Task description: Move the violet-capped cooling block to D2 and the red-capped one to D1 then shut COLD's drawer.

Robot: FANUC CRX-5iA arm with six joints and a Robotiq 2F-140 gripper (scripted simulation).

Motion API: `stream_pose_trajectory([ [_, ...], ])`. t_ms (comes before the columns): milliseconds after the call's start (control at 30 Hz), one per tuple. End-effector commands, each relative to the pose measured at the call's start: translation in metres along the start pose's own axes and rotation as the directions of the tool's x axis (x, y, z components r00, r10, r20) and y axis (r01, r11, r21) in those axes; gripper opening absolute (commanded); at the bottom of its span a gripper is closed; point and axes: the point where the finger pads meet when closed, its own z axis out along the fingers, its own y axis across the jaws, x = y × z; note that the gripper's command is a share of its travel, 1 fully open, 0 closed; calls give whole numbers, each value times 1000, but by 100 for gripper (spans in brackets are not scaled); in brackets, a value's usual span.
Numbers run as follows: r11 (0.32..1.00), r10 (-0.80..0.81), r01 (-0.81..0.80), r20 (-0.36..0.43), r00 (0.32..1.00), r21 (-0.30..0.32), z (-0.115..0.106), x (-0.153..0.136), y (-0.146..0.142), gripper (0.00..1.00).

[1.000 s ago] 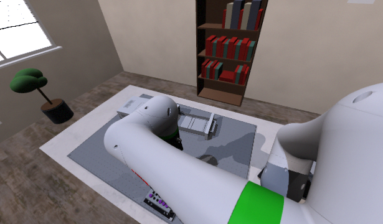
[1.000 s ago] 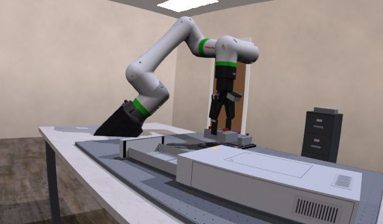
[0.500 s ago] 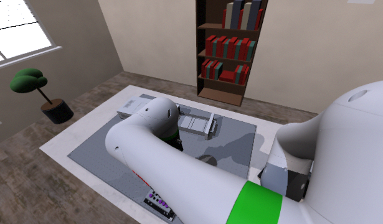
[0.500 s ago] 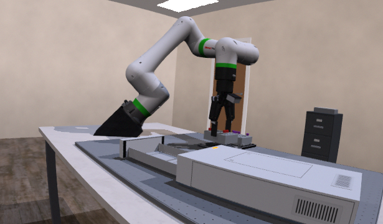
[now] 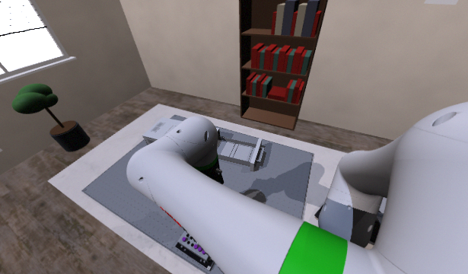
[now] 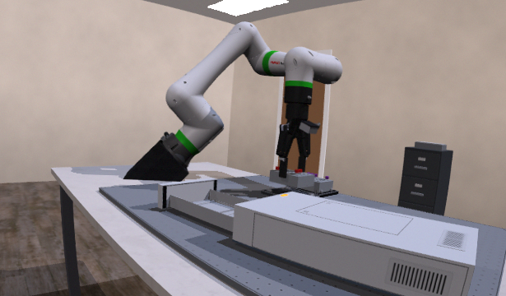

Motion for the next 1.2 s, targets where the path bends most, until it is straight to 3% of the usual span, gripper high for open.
stream_pose_trajectory([
  [0, 1000, 0, 0, -1, 1000, -1, -2, 0, 0, 10],
  [733, 1000, 0, 0, -1, 1000, -1, -9, 0, 0, 10],
  [1167, 1000, 0, 0, -1, 1000, -1, -1, 0, 0, 10],
])
